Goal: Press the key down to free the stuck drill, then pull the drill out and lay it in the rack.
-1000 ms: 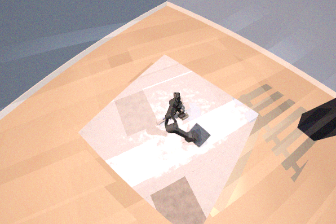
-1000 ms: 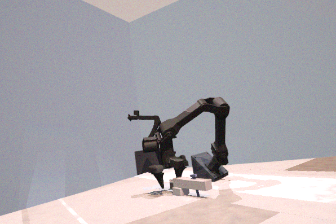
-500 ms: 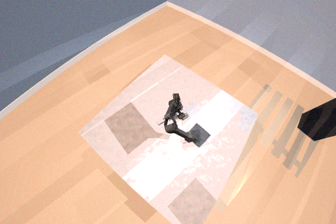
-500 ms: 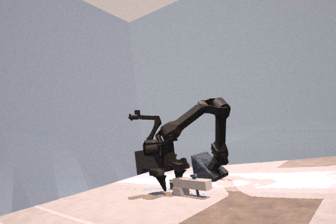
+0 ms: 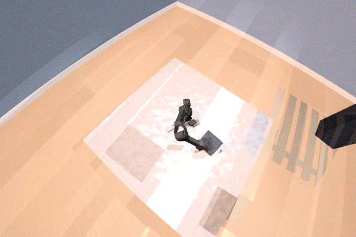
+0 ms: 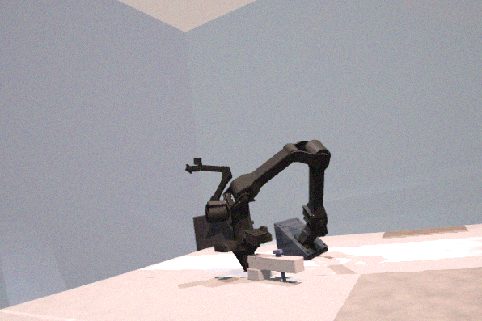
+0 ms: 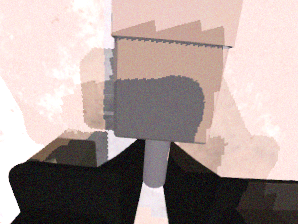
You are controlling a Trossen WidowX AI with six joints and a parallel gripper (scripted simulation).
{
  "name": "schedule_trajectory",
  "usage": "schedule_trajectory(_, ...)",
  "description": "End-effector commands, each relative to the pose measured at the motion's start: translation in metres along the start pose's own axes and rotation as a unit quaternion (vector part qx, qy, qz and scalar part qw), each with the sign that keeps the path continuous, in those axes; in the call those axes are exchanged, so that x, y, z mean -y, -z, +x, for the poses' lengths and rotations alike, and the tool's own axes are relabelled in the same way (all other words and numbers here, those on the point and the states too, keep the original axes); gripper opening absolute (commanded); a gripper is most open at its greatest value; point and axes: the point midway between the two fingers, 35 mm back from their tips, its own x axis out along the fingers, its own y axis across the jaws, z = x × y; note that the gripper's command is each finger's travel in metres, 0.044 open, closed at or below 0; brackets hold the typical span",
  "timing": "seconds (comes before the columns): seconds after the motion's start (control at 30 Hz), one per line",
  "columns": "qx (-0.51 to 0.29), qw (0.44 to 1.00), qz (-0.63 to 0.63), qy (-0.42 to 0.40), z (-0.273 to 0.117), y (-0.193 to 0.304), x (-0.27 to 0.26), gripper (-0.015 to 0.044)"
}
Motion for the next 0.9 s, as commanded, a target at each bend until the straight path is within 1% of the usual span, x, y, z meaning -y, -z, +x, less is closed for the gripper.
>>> schedule_trajectory(0.0,0.000,1.000,-0.002,0.002,0.000,0.000,0.001,0.0000)
schedule_trajectory(0.87,0.002,1.000,0.001,0.000,-0.002,0.028,0.001,0.0000)
